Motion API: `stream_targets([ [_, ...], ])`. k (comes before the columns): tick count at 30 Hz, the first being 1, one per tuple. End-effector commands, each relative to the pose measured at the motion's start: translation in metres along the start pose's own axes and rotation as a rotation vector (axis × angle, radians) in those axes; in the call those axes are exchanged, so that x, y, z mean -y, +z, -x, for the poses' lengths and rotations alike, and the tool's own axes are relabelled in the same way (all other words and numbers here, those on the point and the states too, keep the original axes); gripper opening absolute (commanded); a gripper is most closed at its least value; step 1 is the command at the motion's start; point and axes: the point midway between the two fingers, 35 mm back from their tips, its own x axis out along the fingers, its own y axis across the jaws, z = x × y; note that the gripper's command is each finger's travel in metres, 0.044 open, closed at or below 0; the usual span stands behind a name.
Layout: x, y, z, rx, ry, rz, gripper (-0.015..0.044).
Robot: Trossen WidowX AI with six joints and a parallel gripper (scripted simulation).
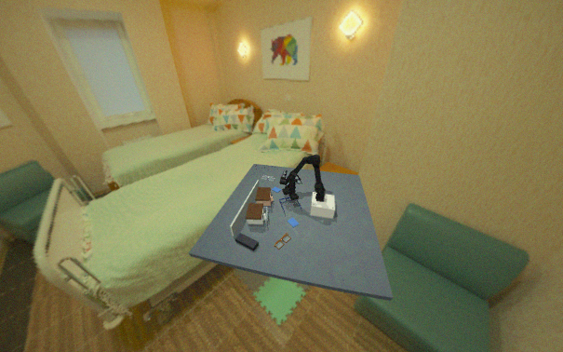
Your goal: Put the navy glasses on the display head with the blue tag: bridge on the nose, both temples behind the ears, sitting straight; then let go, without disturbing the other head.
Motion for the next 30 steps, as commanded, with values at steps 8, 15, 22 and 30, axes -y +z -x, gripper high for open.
stream_targets([
  [8, -0.0016, -0.0016, -0.0104, 0.002, 0.002, 0.004, 0.0000],
  [15, -0.0011, -0.0014, -0.0092, 0.000, 0.000, 0.000, 0.0107],
  [22, -0.0014, -0.0014, -0.0090, 0.000, 0.000, 0.000, 0.0107],
  [30, -0.0056, -0.0015, -0.0061, 0.000, 0.001, 0.001, 0.0107],
])
